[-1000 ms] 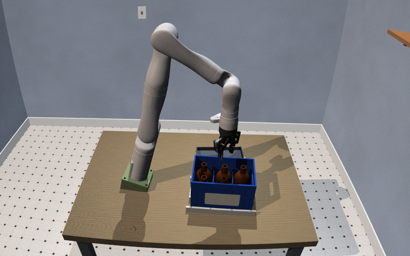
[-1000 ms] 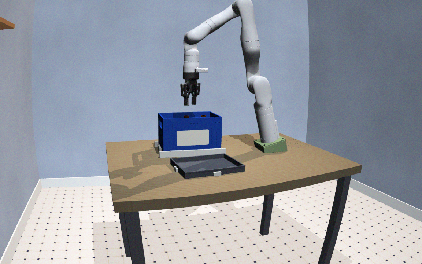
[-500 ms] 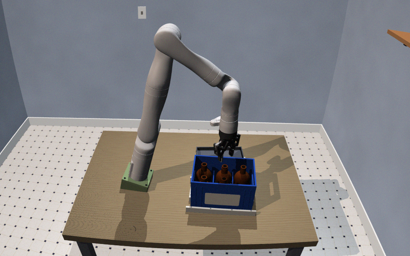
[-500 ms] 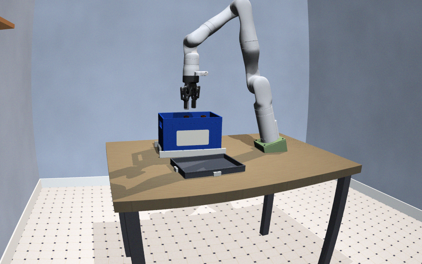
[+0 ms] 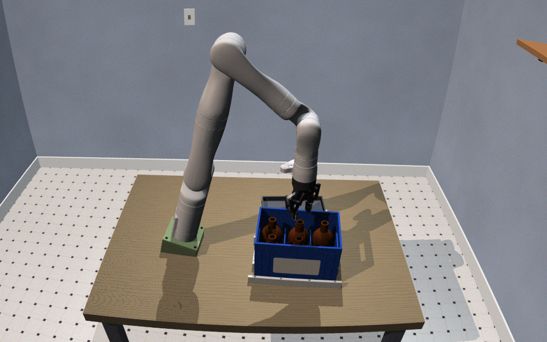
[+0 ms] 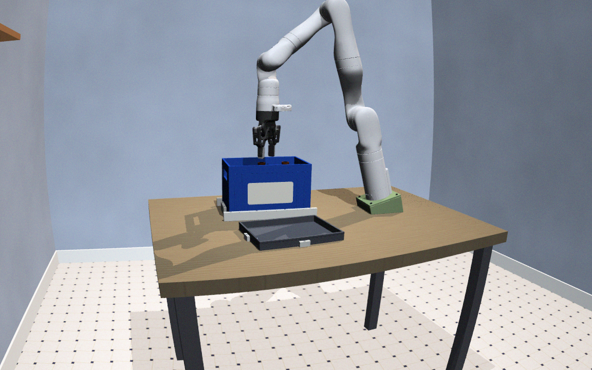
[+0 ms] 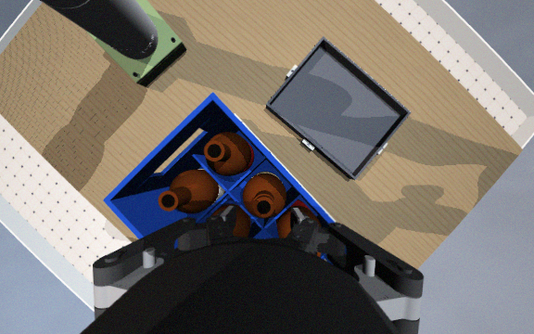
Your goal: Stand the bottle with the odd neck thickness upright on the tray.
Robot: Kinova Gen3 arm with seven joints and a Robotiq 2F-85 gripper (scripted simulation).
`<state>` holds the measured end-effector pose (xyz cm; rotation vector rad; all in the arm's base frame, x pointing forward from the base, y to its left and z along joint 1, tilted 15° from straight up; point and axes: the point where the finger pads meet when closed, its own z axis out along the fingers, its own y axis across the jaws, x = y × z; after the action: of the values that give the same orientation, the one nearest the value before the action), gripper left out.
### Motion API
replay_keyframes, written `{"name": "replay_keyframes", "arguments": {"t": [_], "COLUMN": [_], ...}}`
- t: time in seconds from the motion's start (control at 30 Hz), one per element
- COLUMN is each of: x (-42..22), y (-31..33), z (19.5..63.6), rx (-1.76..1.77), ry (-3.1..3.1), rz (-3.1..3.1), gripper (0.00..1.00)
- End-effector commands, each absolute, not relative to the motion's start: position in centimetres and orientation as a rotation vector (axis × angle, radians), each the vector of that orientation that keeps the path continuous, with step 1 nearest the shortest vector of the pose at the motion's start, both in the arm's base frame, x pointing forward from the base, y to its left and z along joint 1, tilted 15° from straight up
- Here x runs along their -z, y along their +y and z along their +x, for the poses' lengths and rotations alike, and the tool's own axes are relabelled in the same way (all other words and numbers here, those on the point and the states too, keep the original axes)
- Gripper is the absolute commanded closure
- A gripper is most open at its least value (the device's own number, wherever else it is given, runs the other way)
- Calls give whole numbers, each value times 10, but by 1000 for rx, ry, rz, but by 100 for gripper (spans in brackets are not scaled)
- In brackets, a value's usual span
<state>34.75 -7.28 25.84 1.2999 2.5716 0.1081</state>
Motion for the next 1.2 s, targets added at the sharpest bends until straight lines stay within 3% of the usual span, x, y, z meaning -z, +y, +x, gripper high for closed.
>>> {"name": "replay_keyframes", "arguments": {"t": [0.0,1.17], "x": [-256,-252], "y": [-73,-73], "z": [347,349], "rx": [-106,-106], "ry": [2575,2575], "rz": [1301,1301], "gripper": [36,36]}}
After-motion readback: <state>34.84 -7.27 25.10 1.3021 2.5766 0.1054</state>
